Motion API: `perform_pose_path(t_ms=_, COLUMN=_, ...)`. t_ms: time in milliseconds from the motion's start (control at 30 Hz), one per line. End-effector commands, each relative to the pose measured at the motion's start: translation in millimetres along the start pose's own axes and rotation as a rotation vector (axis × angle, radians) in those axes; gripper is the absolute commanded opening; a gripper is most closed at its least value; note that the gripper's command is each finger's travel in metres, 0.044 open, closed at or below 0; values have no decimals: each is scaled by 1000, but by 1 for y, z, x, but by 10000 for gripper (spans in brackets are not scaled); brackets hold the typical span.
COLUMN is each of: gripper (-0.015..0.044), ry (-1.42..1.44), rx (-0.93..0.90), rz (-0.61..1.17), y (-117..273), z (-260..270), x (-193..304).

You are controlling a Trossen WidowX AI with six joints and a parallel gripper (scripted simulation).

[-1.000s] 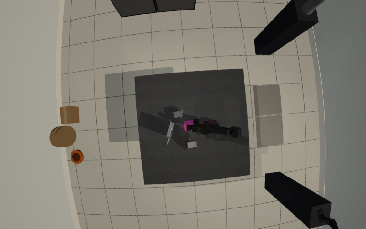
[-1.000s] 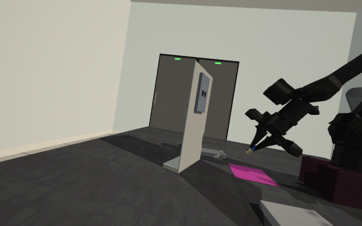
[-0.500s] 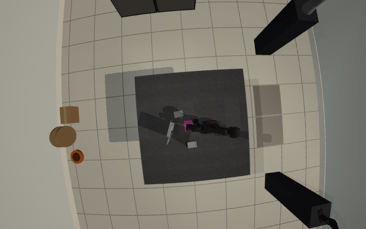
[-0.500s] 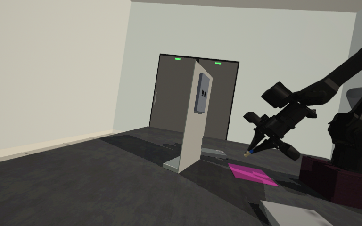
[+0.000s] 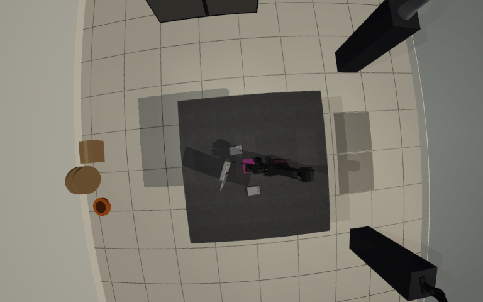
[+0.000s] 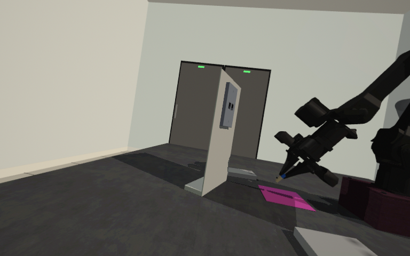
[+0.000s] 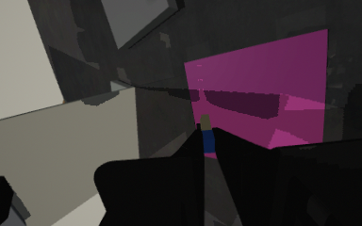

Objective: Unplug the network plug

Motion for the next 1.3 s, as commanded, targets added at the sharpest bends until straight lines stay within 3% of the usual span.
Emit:
perform_pose_path(t_ms=0, gripper=0, ry=4, rx=8, rz=5, y=-3, z=-5, x=0)
perform_pose_path(t_ms=1267, gripper=0, ry=4, rx=9, rz=5, y=-25, z=-26, x=-2)
Point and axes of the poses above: the point midway between the two fingers, 35 mm back from their tips, its own y axis back along the fingers, its own z axis across the jaws, x = y × z, the point moved 8 cm from there along y, back along the fingers, and after that the axes turned 6 degrees about -y, right-handed, at the moved point
